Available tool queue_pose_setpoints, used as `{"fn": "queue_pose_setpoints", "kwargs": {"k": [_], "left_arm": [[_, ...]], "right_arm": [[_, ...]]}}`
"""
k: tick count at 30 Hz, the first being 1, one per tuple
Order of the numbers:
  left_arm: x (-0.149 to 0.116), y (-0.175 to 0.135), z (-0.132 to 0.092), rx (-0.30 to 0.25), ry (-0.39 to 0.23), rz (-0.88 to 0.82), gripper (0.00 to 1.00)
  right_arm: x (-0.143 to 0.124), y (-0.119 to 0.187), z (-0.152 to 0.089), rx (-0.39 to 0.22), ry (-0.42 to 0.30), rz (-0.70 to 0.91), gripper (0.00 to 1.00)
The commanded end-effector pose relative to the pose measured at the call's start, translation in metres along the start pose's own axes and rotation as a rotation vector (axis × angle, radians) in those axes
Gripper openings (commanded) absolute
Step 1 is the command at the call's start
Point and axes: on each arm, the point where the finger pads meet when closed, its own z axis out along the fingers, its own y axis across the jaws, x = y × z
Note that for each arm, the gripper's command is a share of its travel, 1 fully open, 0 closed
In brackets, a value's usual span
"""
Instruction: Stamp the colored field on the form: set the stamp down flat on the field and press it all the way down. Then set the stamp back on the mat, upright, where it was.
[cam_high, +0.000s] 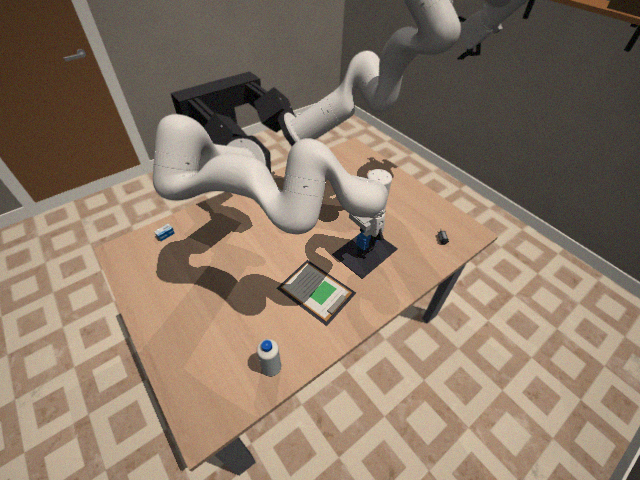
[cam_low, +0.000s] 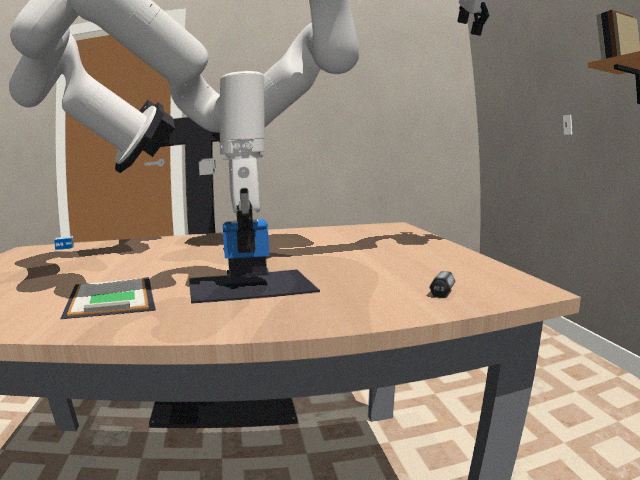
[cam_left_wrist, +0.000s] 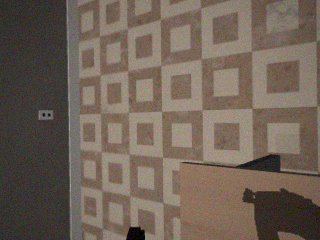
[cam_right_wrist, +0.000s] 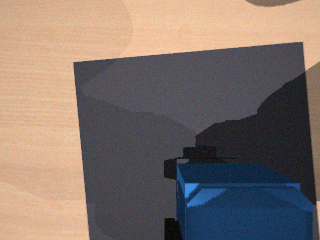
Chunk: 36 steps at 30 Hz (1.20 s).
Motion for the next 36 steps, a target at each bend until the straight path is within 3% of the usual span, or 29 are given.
{"fn": "queue_pose_setpoints", "kwargs": {"k": [1,15,17,21,22,25,36], "left_arm": [[0.0,0.0,-0.001,0.0,0.002,0.0,1.0],[0.0,0.0,-0.001,0.0,0.002,0.0,1.0],[0.0,0.0,-0.001,0.0,0.002,0.0,1.0],[0.0,0.0,-0.001,0.0,0.002,0.0,1.0],[0.0,0.0,-0.001,0.0,0.002,0.0,1.0],[0.0,0.0,-0.001,0.0,0.002,0.0,1.0],[0.0,0.0,-0.001,0.0,0.002,0.0,1.0]], "right_arm": [[0.0,-0.001,-0.016,0.001,-0.001,0.0,0.28],[0.006,-0.004,-0.02,0.001,-0.001,-0.005,0.28],[0.037,-0.019,-0.02,0.0,-0.001,-0.03,0.28],[0.05,-0.024,-0.019,0.0,-0.001,-0.04,0.28],[0.08,-0.035,-0.019,0.0,-0.001,-0.064,0.28],[0.095,-0.039,-0.018,0.0,-0.001,-0.075,0.28],[0.209,-0.054,-0.018,0.001,0.0,-0.161,0.28]]}}
